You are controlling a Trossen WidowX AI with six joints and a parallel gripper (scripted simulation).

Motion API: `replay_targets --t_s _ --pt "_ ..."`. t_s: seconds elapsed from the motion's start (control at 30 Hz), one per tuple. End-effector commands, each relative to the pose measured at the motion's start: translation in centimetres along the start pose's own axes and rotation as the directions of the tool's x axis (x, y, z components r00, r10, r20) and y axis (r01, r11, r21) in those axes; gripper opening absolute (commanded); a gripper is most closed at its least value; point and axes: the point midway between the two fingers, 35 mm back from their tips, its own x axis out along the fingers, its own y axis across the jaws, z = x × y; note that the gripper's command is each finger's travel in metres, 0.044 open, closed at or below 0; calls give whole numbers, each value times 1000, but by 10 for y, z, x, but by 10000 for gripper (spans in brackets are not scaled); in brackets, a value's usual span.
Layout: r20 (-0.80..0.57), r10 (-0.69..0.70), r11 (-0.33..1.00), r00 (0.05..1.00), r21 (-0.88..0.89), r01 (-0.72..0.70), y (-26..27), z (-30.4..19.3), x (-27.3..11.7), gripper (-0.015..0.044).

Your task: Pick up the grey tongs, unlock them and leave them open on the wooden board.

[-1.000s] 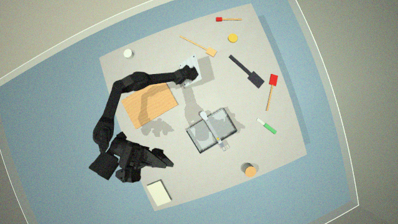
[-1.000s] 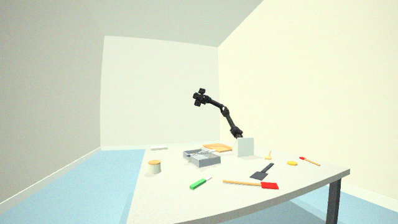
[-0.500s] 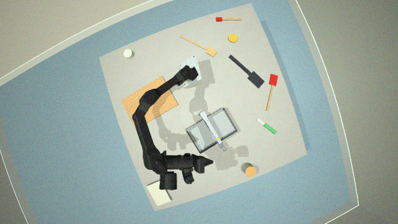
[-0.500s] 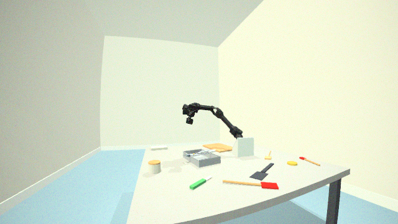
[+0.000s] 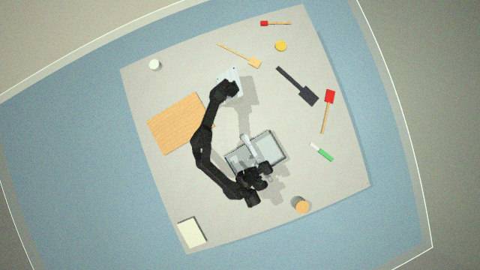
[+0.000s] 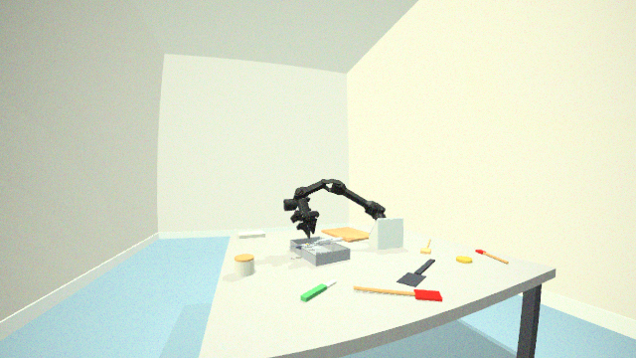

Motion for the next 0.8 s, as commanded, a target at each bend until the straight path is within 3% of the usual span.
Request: replay_targets --t_s 0.0,0.77 --pt "-15 -35 999 999 -23 35 -5 -2 3 260" --pt "-15 -36 999 999 -23 35 -11 1 17 260"
